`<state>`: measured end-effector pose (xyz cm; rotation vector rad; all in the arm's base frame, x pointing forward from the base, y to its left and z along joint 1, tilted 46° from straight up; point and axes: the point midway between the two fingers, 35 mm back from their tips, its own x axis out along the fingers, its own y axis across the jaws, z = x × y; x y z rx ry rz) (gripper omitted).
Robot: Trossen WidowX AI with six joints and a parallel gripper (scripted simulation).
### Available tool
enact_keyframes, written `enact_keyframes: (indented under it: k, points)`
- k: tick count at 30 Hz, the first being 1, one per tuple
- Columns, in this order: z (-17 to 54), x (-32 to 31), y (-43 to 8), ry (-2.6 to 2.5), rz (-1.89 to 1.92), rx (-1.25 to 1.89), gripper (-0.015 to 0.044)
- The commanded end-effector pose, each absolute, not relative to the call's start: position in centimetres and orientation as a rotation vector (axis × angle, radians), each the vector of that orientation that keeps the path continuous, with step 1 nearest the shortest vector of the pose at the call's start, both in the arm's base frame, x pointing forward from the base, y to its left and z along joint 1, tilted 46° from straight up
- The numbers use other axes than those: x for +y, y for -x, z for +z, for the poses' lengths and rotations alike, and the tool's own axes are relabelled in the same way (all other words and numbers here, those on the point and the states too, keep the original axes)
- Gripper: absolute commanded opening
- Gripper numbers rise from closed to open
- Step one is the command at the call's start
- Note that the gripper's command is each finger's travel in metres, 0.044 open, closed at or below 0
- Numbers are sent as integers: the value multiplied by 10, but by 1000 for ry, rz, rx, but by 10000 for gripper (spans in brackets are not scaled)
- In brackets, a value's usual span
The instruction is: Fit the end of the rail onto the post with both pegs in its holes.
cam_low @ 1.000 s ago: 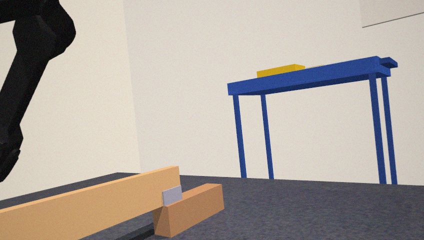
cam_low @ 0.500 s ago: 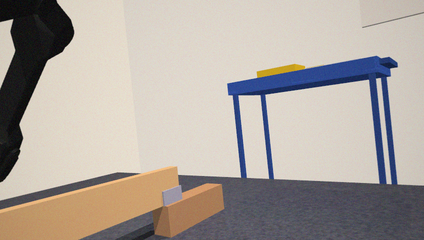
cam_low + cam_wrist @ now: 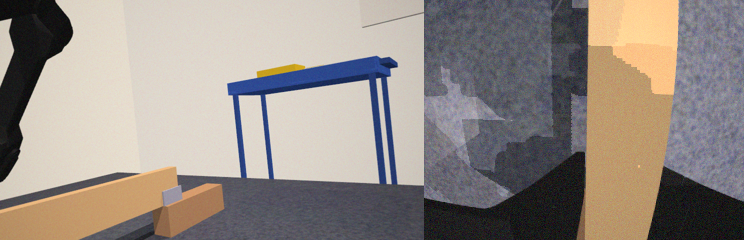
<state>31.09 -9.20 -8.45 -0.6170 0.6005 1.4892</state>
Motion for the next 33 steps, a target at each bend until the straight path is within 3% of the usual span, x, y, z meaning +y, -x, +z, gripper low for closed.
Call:
enact_keyframes:
  k: [1, 11, 21, 33]
  points:
    - [-84, -92, -311, 617, 1490, 601, 184]
    - [-84, -92, -311, 617, 1490, 601, 440]
    - [-42, -92, -310, 626, 1481, 604, 440]
    - [-42, -92, -310, 626, 1481, 604, 440]
